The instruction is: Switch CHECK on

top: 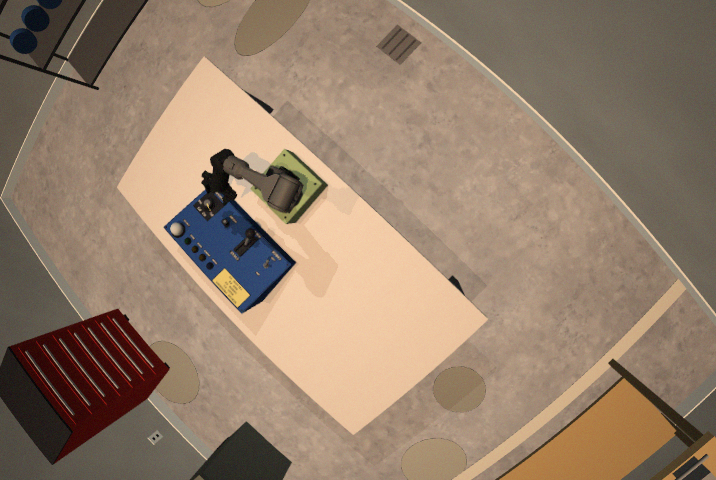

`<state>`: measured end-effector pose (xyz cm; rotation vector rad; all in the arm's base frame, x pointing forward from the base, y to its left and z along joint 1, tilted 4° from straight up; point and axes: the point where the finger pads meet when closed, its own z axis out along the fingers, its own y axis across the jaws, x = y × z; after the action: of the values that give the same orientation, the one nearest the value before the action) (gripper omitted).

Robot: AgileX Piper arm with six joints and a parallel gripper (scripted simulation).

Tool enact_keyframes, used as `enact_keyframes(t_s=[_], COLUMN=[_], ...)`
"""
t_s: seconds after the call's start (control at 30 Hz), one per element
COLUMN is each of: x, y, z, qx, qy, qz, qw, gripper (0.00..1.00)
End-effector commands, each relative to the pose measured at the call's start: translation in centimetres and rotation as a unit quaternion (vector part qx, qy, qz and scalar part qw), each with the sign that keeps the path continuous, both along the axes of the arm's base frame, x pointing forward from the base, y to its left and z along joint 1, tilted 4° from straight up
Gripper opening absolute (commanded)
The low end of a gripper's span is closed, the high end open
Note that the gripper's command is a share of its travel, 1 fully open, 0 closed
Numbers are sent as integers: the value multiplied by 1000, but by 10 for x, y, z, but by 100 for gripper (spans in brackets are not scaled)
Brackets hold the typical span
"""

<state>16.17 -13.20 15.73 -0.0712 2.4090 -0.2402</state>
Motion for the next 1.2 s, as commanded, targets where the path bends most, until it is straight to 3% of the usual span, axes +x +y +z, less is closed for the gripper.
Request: enact_keyframes(t_s=[0.0,0.27,0.6,0.77,1.0,1.17], x=[1,9,23,32,46,61], y=[3,24,71,95,121,154], z=[-1,-12,-33,-40,-43,-41], qx=[10,73,155,151,125,99], qy=[5,43,165,220,244,233], qz=[2,9,-3,-25,-51,-69], qw=[1000,996,974,963,960,965], gripper=[100,100,100,100,100,100])
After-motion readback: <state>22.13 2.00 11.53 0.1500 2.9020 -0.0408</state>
